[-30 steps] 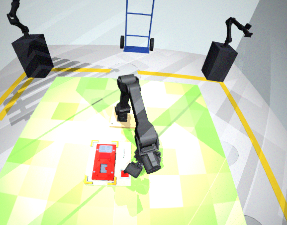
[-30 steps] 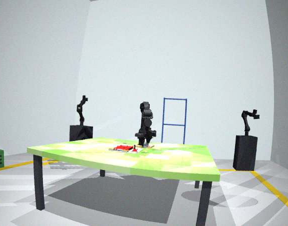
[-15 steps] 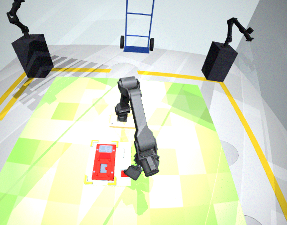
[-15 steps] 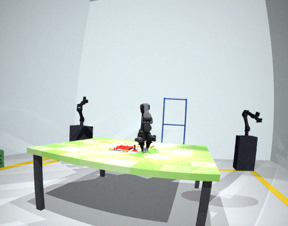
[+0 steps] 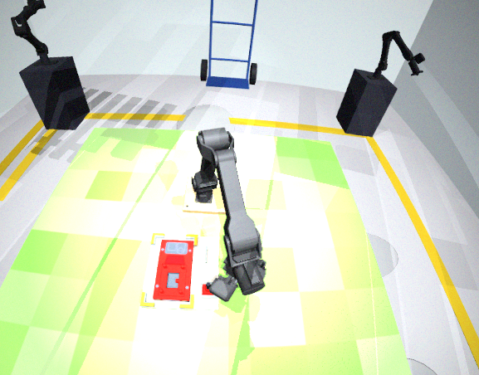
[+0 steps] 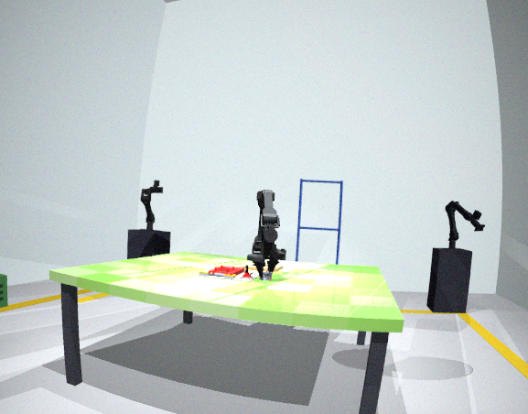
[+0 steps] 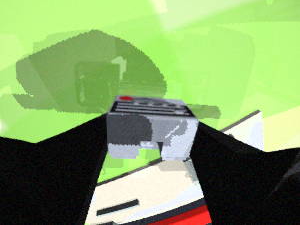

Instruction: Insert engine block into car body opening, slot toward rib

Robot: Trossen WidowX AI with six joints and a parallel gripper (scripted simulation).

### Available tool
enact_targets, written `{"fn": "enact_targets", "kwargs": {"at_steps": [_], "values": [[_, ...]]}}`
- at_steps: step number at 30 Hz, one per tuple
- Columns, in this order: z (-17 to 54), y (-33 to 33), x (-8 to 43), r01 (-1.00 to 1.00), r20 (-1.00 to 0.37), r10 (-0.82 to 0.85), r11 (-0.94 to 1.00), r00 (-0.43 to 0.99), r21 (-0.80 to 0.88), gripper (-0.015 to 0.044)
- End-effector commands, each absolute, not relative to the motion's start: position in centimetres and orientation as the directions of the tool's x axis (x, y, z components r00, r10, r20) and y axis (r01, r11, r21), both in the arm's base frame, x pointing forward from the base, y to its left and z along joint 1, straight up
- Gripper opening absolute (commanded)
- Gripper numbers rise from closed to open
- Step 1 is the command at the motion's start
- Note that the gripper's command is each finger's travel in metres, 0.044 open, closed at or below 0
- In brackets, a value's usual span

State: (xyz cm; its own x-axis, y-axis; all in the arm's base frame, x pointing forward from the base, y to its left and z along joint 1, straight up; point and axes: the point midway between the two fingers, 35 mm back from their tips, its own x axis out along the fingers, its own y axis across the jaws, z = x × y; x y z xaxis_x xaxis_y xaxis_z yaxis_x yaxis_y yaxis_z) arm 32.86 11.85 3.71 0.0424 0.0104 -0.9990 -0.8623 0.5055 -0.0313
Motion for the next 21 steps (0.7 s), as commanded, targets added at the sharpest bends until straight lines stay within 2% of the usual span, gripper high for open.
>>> {"fn": "enact_targets", "kwargs": {"at_steps": [1, 11, 21], "values": [[3.6, 11.8, 32.8, -0.862, -0.999, 0.009, 0.505, 0.038, -0.028, 0.0184], [3.6, 11.8, 32.8, -0.862, -0.999, 0.009, 0.505, 0.038, -0.028, 0.044], [6.2, 11.8, 32.8, -0.864, -1.0, 0.009, 0.503, 0.028, -0.02, 0.044]]}}
